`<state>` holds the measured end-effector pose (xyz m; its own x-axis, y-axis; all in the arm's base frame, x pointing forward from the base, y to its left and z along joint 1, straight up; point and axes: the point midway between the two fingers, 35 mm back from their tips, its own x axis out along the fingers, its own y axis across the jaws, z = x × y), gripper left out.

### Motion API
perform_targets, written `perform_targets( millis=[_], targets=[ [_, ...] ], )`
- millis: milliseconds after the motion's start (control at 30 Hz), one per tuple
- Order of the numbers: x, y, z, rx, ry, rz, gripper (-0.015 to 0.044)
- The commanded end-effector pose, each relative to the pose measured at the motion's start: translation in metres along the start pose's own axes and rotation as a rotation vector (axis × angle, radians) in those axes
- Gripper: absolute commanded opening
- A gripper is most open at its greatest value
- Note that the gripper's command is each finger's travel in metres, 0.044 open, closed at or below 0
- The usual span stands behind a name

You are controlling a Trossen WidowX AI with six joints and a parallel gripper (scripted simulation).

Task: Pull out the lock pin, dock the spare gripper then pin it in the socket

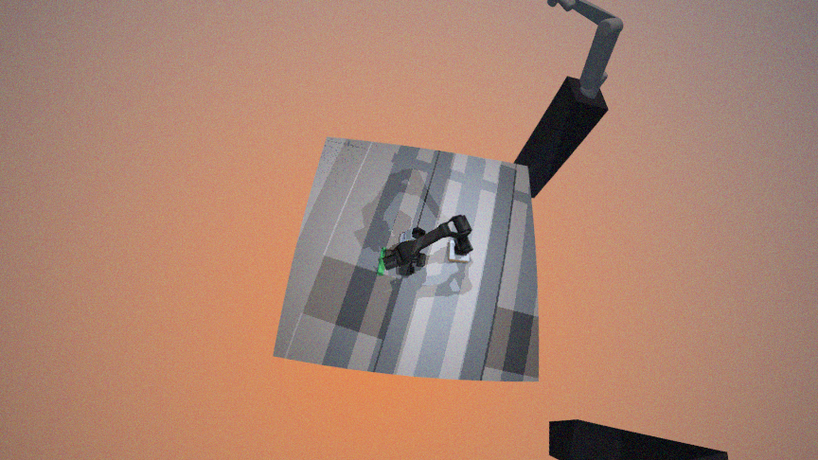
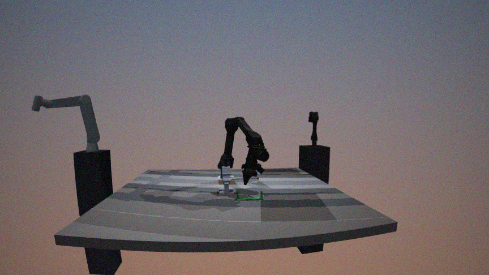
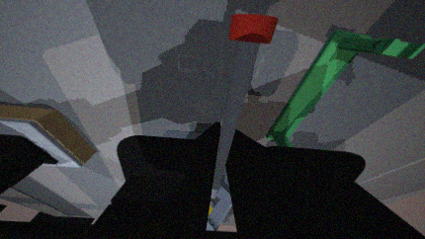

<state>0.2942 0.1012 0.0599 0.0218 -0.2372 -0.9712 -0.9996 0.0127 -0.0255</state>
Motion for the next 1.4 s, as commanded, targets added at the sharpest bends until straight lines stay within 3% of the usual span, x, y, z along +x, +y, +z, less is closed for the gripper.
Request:
perform_targets(
  millis=[0, 1367],
  targets=[
    [0.002, 0.001, -0.003, -0.003, 0.001, 0.000, 0.0000],
    [0.008, -0.001, -0.026, -0.003, -0.001, -0.003, 0.0000]
  ],
)
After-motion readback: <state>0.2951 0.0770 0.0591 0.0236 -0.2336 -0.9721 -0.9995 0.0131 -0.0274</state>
